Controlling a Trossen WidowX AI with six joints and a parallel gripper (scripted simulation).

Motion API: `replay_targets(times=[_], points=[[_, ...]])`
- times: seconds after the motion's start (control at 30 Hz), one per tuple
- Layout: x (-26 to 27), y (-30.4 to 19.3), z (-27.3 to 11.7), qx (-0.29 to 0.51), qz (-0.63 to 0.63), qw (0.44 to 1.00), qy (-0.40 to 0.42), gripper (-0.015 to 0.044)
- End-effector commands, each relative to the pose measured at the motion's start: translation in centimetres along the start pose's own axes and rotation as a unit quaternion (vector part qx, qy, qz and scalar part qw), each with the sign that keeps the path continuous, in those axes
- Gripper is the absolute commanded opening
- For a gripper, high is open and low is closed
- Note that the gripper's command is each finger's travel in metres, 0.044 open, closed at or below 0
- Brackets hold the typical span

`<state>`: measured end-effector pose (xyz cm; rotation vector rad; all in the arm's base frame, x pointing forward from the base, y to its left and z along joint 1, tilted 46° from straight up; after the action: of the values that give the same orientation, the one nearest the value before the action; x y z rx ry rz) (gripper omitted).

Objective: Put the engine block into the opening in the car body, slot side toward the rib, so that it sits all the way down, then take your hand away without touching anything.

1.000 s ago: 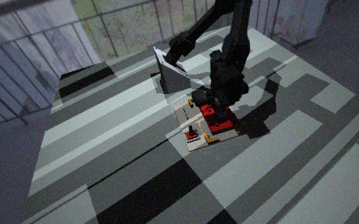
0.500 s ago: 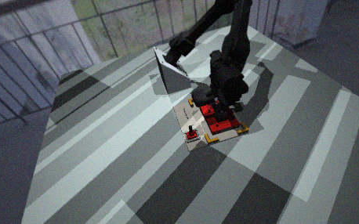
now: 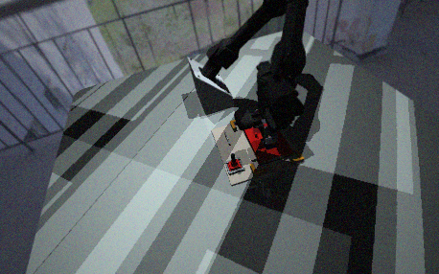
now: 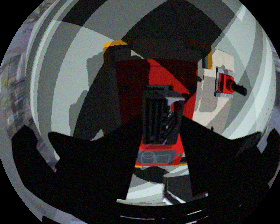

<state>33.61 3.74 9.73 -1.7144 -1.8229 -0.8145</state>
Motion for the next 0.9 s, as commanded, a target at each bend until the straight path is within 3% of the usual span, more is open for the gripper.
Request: replay_targets(times=[0.0,0.87], points=[[0.08,0.16,0.04,-0.002,0.013,1.000,0.002,0.0158],[0.08,0.16,0.27,-0.002,-0.008,1.000,0.002,0.0158]])
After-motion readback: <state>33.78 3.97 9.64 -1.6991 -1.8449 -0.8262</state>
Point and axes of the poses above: the point midway between the two fingers, 35 mm back from their tips, its own z axis out along the fingers, its own x axis across the jaws, y = z × x, the point moved 5 cm from there along -z, back along the fingers, and after that the axes turned 9 degrees about -z, right-handed, at the moved point
